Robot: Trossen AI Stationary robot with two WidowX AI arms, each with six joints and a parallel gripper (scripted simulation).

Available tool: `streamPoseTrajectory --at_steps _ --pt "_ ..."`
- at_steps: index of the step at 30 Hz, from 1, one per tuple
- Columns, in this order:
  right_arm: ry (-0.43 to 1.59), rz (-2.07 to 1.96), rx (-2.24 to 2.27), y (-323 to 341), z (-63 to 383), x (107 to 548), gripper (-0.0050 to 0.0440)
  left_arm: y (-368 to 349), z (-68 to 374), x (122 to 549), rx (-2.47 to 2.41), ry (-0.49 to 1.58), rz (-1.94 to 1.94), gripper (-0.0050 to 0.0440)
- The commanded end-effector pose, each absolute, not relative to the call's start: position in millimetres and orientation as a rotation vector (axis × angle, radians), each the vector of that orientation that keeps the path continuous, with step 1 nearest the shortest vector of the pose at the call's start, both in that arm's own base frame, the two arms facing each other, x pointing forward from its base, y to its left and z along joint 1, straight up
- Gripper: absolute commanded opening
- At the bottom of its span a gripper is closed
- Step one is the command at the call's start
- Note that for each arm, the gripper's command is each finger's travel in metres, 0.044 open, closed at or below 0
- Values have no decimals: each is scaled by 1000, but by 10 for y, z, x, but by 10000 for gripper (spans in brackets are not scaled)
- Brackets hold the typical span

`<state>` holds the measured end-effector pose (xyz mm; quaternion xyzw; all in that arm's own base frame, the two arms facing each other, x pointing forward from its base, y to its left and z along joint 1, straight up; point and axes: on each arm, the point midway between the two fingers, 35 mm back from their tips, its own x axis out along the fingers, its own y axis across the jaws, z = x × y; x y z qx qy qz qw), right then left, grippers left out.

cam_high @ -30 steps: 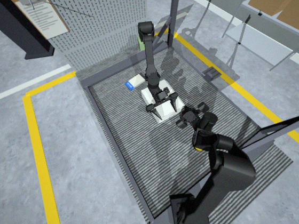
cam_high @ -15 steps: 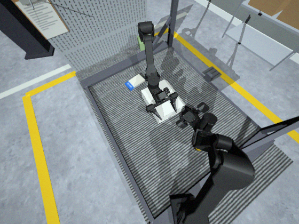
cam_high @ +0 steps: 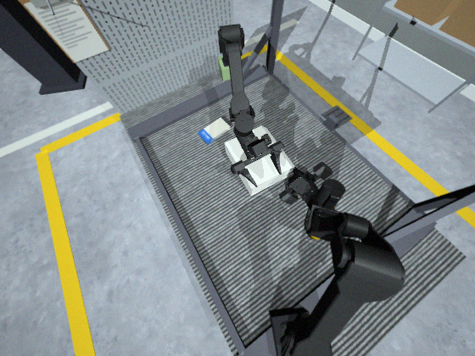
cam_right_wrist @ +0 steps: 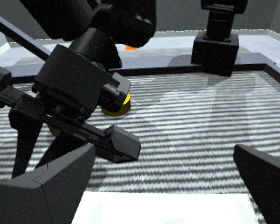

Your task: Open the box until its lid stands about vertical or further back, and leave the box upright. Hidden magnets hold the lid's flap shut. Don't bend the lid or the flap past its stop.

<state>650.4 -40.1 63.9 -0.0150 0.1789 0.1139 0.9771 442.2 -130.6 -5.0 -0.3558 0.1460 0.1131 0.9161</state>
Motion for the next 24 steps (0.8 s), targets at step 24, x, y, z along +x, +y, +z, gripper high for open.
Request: streamPoseTrajectory --at_steps 24 --pt "342 195 25 -503 1174 6486 392 -1328 54 4457 -747 279 221 5"
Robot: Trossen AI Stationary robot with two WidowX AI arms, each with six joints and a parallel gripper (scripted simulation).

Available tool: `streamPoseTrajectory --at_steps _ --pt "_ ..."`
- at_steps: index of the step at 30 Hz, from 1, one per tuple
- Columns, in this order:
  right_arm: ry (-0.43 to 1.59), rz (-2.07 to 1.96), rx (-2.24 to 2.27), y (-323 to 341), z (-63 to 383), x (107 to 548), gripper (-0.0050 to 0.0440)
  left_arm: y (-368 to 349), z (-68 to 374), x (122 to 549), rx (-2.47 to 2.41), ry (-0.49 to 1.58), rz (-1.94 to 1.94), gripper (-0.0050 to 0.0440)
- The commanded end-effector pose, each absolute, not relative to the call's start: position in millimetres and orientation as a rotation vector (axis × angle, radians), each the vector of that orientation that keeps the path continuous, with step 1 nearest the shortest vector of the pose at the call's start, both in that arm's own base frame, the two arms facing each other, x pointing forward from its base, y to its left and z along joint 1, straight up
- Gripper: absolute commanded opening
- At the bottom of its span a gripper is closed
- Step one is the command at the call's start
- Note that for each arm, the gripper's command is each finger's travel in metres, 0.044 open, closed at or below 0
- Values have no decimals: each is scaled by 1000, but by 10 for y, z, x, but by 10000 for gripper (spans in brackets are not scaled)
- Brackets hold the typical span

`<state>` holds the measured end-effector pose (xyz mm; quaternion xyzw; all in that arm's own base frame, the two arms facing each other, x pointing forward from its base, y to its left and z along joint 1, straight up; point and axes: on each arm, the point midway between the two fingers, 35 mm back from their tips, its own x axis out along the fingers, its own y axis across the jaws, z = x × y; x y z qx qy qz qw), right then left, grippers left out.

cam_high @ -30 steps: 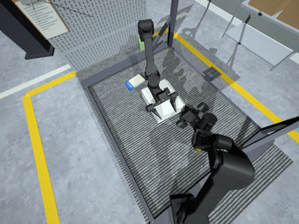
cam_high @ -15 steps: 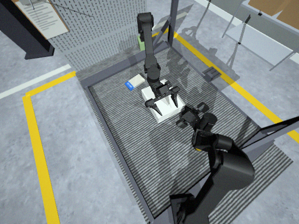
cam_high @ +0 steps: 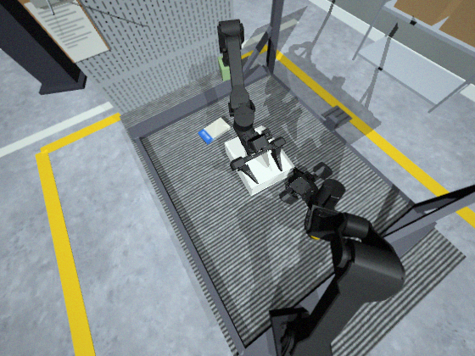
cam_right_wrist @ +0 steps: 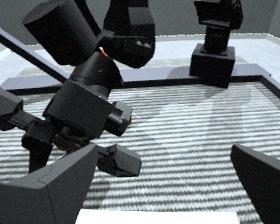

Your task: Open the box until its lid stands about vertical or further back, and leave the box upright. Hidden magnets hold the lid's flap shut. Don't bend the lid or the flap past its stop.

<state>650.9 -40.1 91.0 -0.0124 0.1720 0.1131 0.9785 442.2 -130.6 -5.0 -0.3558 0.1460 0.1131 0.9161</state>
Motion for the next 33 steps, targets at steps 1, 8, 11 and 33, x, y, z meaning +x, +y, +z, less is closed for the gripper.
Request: streamPoseTrajectory --at_steps 1,8,11,33 --pt "393 157 118 -599 1199 6444 368 -1328 54 4457 -747 279 221 5" --pt "539 -8 455 -932 1230 6210 200 -1328 54 4457 -747 279 221 5" --pt "596 -69 558 -1017 1205 6102 128 -1328 54 4457 -747 279 221 5" --pt "885 -602 1199 -1426 1146 5142 0 -1328 54 4457 -747 279 221 5"
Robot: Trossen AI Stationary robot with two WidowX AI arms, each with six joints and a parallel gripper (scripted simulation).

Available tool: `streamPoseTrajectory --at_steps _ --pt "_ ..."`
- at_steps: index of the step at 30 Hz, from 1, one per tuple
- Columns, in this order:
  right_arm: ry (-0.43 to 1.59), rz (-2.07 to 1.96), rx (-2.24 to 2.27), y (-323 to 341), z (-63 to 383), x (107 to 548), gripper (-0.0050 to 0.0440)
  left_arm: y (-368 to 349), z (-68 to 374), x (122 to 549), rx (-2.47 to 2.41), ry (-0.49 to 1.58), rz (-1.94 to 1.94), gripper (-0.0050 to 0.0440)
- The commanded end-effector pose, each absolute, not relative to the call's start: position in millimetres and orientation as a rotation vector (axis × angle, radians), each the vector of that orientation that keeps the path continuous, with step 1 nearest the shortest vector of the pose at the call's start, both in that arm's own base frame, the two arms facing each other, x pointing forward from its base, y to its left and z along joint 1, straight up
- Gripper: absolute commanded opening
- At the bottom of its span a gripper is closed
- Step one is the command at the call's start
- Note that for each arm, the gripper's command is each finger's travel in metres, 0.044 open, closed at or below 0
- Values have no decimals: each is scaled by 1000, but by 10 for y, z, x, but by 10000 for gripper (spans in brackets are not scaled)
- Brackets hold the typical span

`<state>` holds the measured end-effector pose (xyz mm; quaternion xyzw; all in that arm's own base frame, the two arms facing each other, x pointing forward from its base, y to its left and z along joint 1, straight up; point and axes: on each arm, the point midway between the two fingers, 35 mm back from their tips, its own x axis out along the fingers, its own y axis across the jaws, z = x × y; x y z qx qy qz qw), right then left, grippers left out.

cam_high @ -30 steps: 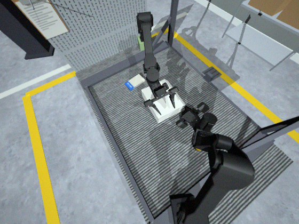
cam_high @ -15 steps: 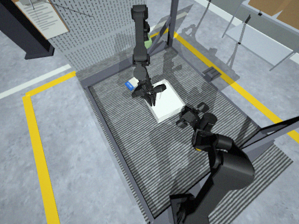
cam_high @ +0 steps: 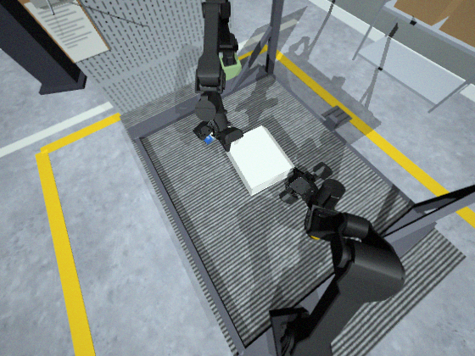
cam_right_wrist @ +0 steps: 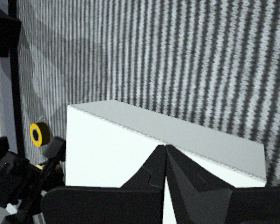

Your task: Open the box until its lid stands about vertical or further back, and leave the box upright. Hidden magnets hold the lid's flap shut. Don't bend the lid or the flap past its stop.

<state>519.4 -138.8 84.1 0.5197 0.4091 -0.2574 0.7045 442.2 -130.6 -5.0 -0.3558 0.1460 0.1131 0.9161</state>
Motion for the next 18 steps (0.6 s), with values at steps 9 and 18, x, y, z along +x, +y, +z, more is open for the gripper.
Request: streamPoseTrajectory --at_steps 9,18 --pt "964 -694 1262 -1400 1026 4953 -3 -1328 54 4457 -747 279 221 5" --pt "975 -696 1259 -1391 986 4932 -20 -1328 54 4457 -747 279 221 5"
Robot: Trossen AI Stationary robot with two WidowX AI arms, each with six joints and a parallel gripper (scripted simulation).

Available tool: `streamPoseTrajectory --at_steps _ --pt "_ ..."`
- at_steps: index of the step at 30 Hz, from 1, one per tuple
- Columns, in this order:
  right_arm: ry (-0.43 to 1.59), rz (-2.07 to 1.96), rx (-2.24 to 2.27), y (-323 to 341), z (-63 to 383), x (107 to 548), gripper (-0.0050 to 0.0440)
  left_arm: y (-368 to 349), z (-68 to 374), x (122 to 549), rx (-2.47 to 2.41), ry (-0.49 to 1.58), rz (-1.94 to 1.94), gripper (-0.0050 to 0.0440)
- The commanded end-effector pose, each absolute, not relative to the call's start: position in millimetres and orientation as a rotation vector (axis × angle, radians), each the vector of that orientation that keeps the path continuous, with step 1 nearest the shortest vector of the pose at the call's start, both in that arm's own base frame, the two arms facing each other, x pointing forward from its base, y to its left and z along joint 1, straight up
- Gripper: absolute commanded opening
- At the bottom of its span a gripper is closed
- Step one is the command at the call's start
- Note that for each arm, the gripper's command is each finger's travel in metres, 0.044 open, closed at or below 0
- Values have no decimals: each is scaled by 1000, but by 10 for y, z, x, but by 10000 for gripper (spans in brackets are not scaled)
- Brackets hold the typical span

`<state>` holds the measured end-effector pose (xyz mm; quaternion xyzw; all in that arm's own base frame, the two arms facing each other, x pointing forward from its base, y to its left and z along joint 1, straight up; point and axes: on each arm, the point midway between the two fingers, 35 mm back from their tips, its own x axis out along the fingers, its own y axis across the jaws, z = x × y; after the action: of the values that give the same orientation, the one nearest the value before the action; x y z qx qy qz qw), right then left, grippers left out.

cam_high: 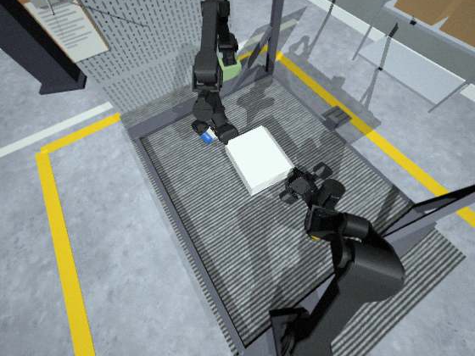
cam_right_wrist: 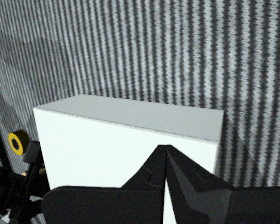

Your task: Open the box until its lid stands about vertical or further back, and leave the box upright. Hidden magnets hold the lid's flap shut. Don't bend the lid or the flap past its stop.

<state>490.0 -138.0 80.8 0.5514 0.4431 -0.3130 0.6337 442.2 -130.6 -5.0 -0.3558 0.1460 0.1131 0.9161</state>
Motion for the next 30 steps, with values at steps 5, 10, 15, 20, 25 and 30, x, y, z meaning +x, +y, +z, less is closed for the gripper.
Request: streamPoseTrajectory --at_steps 5,10,15,20,25,30 --pt "1000 -712 1262 -1384 661 4910 -50 -1328 54 4457 -747 279 221 5" --pt "978 -700 1260 -1394 761 4936 -50 -1328 54 4457 -747 279 221 5" --pt "973 -697 1260 -1396 788 4942 -50 -1328 54 4457 -747 279 221 5" --pt "975 -696 1259 -1394 786 4939 -50 -1328 54 4457 -747 279 221 5" --pt "975 -696 1259 -1394 786 4939 -50 -1328 54 4457 -747 279 221 5" --pt "975 -696 1259 -1394 786 4939 -50 -1328 54 4457 -747 279 221 5"
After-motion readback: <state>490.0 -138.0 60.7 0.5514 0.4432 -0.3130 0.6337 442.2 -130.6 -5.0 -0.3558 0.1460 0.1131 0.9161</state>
